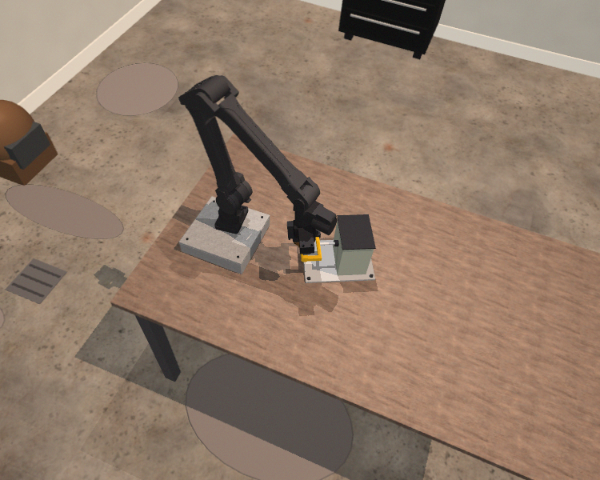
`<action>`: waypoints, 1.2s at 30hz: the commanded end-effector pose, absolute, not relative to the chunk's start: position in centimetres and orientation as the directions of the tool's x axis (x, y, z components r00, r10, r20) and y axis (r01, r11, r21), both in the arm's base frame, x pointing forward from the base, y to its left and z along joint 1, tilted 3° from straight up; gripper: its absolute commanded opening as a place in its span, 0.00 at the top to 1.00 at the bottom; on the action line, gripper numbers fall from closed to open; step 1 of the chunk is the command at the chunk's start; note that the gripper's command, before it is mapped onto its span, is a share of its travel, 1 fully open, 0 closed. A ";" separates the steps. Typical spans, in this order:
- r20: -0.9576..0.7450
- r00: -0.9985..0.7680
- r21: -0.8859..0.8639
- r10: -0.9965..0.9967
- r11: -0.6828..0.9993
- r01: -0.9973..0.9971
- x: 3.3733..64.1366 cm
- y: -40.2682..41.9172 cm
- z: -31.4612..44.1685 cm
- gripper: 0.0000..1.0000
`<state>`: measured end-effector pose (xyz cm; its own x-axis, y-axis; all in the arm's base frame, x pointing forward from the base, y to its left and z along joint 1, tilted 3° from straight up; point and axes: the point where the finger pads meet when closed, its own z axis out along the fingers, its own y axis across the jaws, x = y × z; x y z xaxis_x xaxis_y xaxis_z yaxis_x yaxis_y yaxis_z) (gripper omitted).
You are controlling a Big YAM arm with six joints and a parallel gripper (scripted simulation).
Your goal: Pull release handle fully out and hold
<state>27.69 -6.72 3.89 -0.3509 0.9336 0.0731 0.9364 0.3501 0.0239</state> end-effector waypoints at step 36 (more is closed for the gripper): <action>0.035 -0.329 0.005 0.944 0.329 0.944 25.2 -9.4 5.7 1.00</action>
